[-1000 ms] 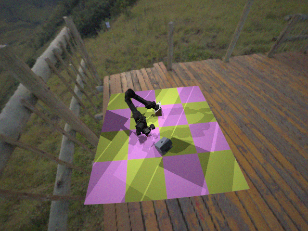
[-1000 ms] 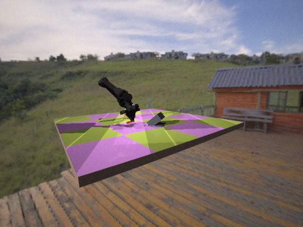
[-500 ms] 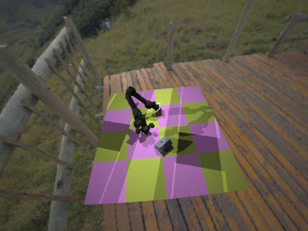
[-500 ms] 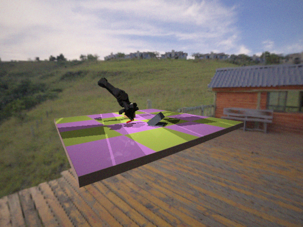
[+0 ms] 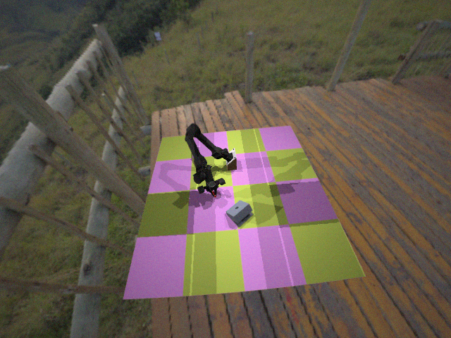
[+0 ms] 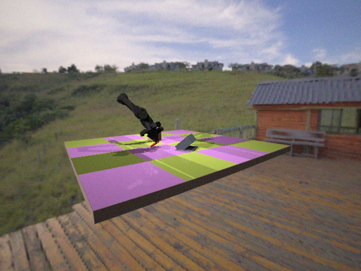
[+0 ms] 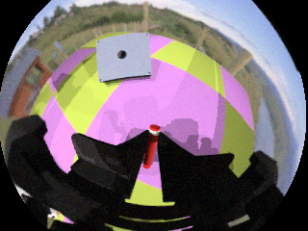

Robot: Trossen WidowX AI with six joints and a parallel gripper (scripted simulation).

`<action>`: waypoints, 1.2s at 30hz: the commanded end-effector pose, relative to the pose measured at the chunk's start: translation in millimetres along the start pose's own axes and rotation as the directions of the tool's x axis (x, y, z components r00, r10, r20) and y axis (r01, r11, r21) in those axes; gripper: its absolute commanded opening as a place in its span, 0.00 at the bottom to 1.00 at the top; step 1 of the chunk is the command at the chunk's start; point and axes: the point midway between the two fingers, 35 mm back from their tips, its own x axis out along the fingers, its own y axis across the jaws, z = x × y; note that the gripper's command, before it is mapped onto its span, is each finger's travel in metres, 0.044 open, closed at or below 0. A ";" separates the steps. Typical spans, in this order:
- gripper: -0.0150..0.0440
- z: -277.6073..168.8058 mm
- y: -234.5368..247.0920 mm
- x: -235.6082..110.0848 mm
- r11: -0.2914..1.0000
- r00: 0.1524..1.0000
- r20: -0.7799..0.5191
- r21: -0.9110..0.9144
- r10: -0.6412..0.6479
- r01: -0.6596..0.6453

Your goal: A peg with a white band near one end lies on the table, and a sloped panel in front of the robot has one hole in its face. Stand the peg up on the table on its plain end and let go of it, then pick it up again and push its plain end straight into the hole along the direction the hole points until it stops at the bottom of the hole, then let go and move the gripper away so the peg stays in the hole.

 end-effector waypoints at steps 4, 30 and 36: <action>0.34 -3.5 1.9 -4.5 1.000 0.998 0.067 -0.006 0.003 -0.003; 0.34 -14.3 1.7 -18.5 1.000 0.958 0.288 -0.008 0.005 -0.002; 0.34 -17.3 1.7 -21.3 1.000 0.941 0.337 -0.009 0.005 -0.002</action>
